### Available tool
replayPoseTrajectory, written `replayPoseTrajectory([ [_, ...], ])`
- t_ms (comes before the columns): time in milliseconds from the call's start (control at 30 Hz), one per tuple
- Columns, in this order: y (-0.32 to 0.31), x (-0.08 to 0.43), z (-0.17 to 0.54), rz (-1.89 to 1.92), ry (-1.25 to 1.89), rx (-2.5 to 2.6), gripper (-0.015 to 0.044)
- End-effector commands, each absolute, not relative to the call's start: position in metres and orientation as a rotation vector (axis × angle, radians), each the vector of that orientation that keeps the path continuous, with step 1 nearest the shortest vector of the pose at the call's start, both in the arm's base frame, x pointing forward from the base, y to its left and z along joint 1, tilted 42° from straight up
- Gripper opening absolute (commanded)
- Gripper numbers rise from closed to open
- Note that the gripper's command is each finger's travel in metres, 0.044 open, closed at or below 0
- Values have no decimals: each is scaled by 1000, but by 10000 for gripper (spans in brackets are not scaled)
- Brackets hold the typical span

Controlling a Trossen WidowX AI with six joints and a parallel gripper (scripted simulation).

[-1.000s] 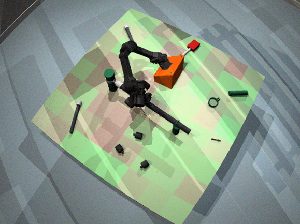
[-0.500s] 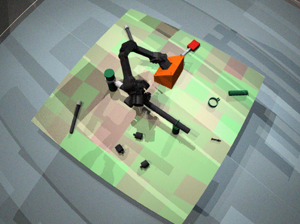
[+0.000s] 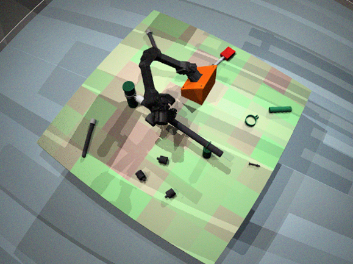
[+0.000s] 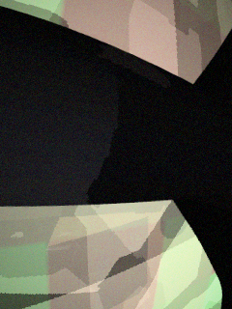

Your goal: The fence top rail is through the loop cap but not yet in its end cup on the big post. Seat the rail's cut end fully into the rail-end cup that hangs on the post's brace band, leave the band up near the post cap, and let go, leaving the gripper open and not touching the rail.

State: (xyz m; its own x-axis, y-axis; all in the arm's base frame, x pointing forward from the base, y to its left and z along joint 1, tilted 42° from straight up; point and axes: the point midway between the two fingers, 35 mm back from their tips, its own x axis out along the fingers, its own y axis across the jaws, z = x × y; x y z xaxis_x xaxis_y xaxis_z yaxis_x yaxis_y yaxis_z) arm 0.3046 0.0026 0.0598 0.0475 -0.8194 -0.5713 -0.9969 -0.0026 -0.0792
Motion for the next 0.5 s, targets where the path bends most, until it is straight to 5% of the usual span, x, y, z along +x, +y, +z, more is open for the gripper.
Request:
replayPoseTrajectory([
  [0, 1, 305, 64, 500, 1815, -1881, 0],
  [467, 1, 304, 61, 509, 1820, -1871, 26],
])
